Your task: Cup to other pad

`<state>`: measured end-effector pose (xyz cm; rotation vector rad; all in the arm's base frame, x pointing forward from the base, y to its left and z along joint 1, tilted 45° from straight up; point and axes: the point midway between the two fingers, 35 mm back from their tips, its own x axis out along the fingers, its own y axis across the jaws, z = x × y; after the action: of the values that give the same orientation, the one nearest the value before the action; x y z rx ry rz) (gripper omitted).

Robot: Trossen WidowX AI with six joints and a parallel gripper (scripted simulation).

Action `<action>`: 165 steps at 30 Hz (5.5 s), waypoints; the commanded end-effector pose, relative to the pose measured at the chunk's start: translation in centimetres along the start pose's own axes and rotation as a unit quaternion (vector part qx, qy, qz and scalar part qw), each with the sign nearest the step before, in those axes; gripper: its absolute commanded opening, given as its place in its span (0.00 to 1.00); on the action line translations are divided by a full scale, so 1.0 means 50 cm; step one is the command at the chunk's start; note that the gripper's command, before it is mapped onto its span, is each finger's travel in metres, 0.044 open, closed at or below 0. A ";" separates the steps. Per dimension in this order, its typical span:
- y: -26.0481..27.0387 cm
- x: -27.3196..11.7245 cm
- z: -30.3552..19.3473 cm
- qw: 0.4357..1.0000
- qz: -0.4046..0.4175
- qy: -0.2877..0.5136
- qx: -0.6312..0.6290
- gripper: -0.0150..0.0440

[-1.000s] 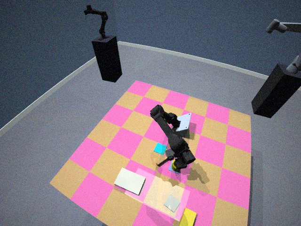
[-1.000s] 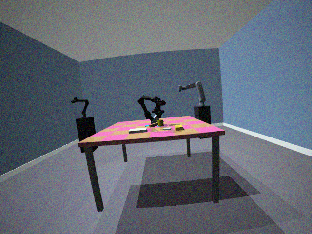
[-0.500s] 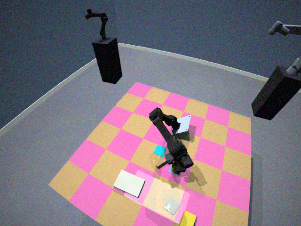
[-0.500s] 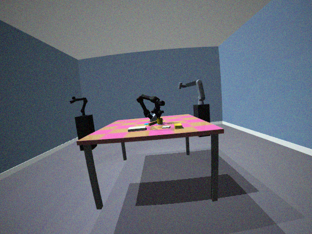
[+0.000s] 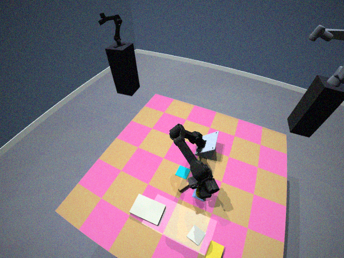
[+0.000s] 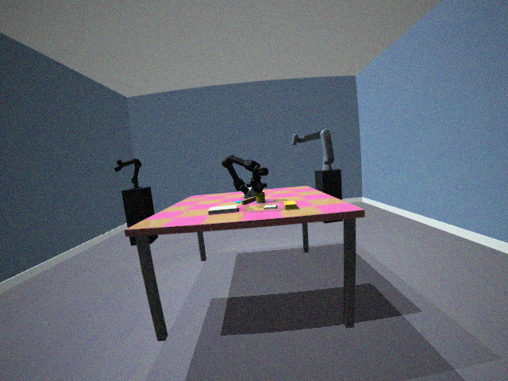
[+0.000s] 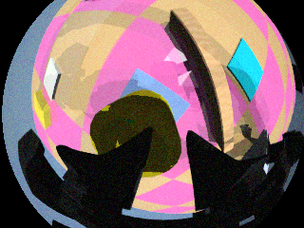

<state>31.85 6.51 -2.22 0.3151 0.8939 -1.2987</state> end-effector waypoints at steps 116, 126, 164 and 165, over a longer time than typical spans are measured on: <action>-0.151 -0.099 0.089 1.000 -0.003 -0.003 -0.004 0.25; -0.184 -0.101 0.108 1.000 -0.003 -0.004 -0.004 0.25; -0.305 -0.107 0.183 1.000 -0.005 -0.004 -0.005 0.25; -0.308 -0.107 0.185 1.000 -0.005 -0.004 -0.005 0.25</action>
<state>21.62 0.15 11.30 0.3013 0.8997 -1.3048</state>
